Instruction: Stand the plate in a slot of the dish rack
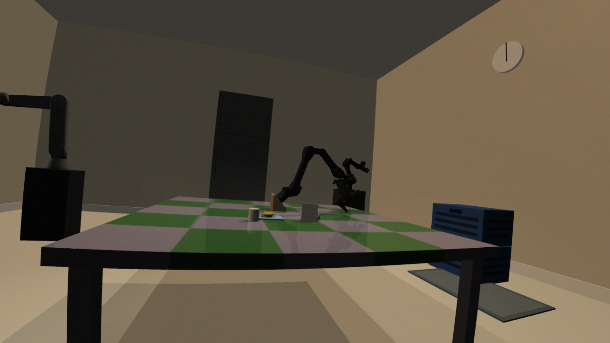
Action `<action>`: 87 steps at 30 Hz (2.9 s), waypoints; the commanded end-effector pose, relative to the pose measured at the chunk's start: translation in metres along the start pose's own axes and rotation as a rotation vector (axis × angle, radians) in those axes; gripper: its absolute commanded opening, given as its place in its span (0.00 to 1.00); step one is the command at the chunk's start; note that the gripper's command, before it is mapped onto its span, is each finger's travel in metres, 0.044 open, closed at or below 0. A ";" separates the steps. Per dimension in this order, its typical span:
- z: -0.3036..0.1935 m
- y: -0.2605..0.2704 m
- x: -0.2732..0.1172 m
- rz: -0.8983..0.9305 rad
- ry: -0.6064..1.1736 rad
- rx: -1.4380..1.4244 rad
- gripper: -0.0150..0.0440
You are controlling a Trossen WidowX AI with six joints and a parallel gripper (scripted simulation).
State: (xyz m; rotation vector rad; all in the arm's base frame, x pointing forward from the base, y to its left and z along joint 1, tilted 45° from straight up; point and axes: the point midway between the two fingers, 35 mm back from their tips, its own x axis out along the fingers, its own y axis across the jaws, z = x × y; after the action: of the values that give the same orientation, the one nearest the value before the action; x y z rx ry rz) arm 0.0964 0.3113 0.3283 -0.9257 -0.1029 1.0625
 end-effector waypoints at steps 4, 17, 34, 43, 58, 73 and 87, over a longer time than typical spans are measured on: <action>-0.027 -0.039 0.019 -0.066 0.107 0.038 0.93; -0.084 -0.092 0.040 -0.108 0.275 0.127 0.93; -0.194 -0.140 0.048 -0.111 0.562 0.225 0.93; -0.273 -0.148 0.044 -0.017 0.722 0.360 0.93; -0.388 -0.151 0.003 0.076 0.883 0.660 0.93; -0.487 -0.127 -0.063 0.171 0.944 1.062 0.93; -0.554 -0.089 -0.138 0.192 0.863 1.494 0.93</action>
State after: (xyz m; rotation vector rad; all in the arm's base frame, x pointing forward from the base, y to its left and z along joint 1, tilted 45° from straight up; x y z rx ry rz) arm 0.3659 -0.1233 0.0939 -0.0285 1.3369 0.5540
